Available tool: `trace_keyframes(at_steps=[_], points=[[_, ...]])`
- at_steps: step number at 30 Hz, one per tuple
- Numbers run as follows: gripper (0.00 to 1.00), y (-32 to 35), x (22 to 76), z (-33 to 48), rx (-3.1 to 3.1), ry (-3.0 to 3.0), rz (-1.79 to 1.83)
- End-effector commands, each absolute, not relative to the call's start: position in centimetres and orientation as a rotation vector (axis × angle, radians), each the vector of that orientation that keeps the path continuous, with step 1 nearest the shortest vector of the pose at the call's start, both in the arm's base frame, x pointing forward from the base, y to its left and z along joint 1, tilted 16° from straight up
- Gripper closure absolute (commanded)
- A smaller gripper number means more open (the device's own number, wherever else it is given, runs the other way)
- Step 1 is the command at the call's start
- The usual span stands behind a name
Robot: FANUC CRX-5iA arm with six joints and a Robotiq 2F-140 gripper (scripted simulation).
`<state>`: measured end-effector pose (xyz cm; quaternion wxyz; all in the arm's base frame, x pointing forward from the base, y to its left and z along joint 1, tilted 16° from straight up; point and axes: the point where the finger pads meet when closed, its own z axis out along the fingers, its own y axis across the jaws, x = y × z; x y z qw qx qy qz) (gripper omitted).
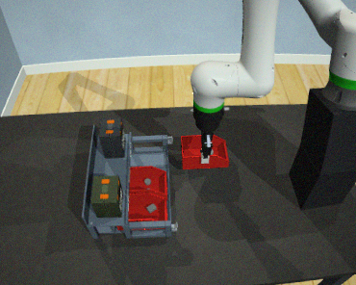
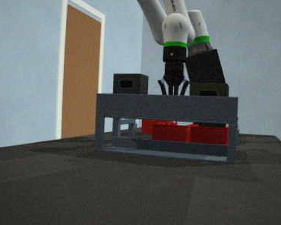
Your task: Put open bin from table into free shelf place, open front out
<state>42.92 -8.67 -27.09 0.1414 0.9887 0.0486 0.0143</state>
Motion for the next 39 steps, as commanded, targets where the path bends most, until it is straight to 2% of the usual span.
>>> trace_keyframes(at_steps=[1, 21, 39], points=[[1.00, -8.7, 42.9, -27.1, 2.854, 0.140, 0.042], [1.00, -8.6, 43.1, -27.1, 2.854, 0.140, 0.042], [1.00, -8.3, 46.3, -27.0, 2.854, 0.140, 0.042]])
